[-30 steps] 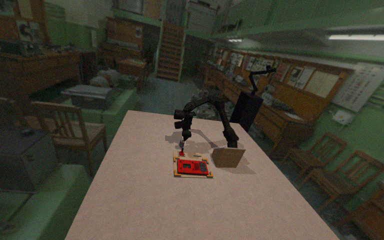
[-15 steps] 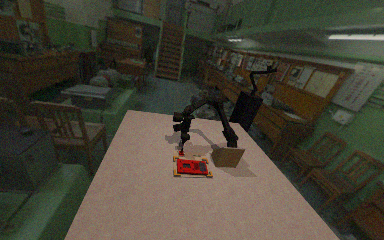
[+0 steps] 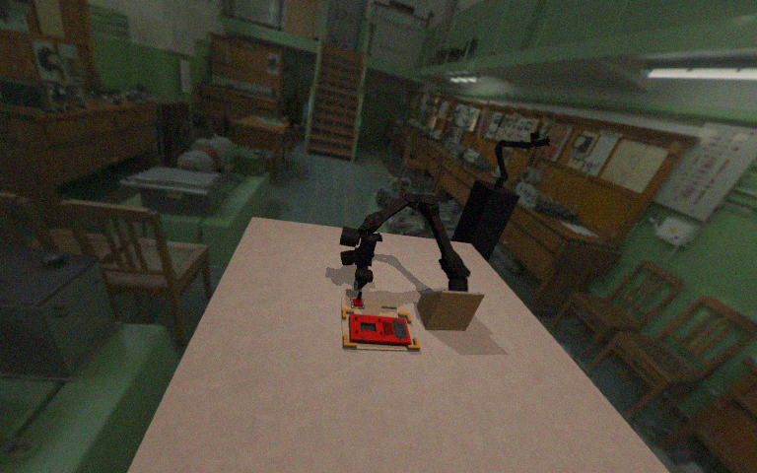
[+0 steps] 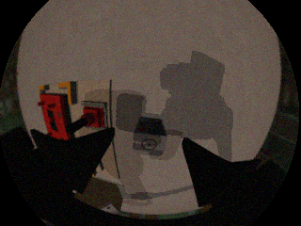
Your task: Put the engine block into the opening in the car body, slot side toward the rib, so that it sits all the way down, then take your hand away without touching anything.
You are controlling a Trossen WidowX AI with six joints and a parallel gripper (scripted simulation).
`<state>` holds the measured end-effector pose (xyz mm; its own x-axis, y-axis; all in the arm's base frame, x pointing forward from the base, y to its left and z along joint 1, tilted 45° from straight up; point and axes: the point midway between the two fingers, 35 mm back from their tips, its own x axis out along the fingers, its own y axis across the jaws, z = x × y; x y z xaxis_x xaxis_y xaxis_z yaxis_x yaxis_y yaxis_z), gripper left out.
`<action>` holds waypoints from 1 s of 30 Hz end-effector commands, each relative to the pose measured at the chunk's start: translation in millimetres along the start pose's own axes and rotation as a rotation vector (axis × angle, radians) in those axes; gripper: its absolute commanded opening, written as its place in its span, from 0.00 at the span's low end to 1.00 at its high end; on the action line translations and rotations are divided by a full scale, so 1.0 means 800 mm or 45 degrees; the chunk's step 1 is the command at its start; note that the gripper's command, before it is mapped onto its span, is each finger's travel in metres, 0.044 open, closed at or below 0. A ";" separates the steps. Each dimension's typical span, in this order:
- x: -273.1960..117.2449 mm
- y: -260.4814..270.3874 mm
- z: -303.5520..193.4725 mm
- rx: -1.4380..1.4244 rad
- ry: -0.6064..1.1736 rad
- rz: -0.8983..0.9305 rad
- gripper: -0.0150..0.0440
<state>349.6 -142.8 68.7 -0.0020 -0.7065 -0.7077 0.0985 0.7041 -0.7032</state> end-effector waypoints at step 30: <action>0.029 -0.001 -0.003 -0.006 0.007 -0.002 0.43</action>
<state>346.8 -159.0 53.2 -0.0078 -0.7082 -0.7059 0.0963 0.7021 -0.7055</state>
